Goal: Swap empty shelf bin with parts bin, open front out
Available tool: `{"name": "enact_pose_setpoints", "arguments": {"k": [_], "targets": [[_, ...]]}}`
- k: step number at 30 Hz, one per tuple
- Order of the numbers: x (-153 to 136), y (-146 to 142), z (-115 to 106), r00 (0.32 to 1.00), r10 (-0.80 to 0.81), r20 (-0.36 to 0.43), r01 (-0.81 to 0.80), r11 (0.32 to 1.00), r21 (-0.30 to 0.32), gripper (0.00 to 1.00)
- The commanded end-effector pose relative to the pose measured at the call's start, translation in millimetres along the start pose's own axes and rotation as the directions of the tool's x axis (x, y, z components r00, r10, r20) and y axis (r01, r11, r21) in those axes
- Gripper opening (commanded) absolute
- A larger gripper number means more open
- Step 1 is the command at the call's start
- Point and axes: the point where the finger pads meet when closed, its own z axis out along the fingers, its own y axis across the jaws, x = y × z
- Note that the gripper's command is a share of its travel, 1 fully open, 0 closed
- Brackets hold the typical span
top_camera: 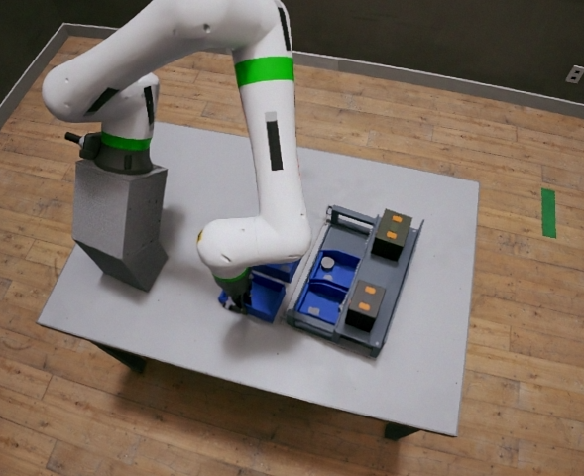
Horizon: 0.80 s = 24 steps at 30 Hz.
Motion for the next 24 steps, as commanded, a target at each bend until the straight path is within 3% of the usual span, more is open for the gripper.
{"name": "enact_pose_setpoints", "arguments": {"k": [1,24], "targets": [[0.5,0.4,-1.7,1.000,0.000,-0.001,0.000,1.000,-0.001,0.24],[0.5,0.4,-21.0,1.000,0.000,-0.001,0.000,1.000,-0.001,0.24]]}}
